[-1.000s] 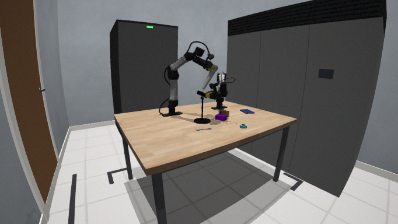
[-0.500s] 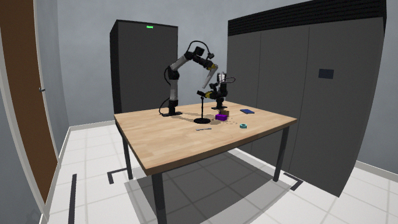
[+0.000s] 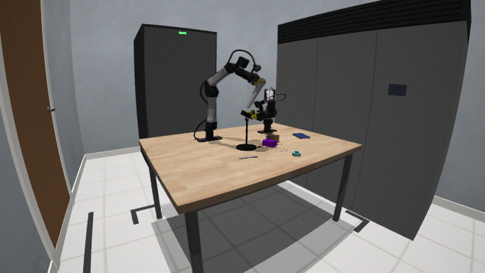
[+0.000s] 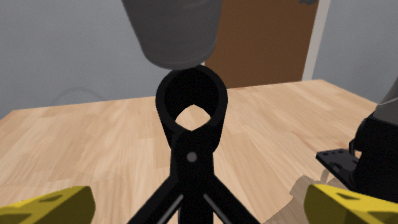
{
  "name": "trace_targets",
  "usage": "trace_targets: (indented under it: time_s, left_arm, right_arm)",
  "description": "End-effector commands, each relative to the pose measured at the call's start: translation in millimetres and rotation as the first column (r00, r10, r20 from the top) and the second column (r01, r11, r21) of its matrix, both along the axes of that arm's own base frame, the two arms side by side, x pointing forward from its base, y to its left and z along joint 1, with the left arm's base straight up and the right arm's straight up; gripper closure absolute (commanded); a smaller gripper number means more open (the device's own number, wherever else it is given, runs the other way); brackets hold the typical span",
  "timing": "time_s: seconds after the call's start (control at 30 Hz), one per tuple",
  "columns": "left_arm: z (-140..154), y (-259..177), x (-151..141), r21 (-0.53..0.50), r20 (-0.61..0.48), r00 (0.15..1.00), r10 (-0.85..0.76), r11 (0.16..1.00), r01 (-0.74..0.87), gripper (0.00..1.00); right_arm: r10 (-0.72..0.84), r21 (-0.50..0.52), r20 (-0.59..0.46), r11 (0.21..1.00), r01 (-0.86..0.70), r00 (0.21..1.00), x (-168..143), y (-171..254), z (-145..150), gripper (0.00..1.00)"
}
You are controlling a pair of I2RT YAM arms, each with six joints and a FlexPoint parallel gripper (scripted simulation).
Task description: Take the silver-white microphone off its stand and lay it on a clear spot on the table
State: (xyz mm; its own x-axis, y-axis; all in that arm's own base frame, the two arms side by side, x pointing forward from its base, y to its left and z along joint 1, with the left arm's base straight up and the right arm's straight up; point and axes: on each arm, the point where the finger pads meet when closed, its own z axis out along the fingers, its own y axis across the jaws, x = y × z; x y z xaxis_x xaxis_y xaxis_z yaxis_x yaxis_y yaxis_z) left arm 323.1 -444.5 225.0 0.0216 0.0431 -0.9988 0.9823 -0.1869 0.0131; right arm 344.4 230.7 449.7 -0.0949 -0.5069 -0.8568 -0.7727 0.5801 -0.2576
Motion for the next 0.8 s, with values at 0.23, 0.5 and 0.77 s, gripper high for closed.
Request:
trace_targets:
  time_s: [0.23,0.5,0.77]
  left_arm:
    - [4.5,0.1,2.1,-0.001,0.0,1.0,0.014,1.0,-0.014,0.02]
    - [15.1,21.2,3.6,-0.023,0.035,0.999,0.014,1.0,-0.013,0.02]
    - [20.1,30.9,6.8,-0.027,0.038,0.999,0.015,1.0,-0.014,0.02]
  right_arm:
    - [0.014,0.055,0.121,0.998,-0.021,0.993,-14.4,-4.6,43.3,1.0]
    - [0.014,0.055,0.121,0.998,-0.021,0.993,-14.4,-4.6,43.3,1.0]
    - [0.014,0.055,0.121,0.998,-0.021,0.993,-14.4,-4.6,43.3,1.0]
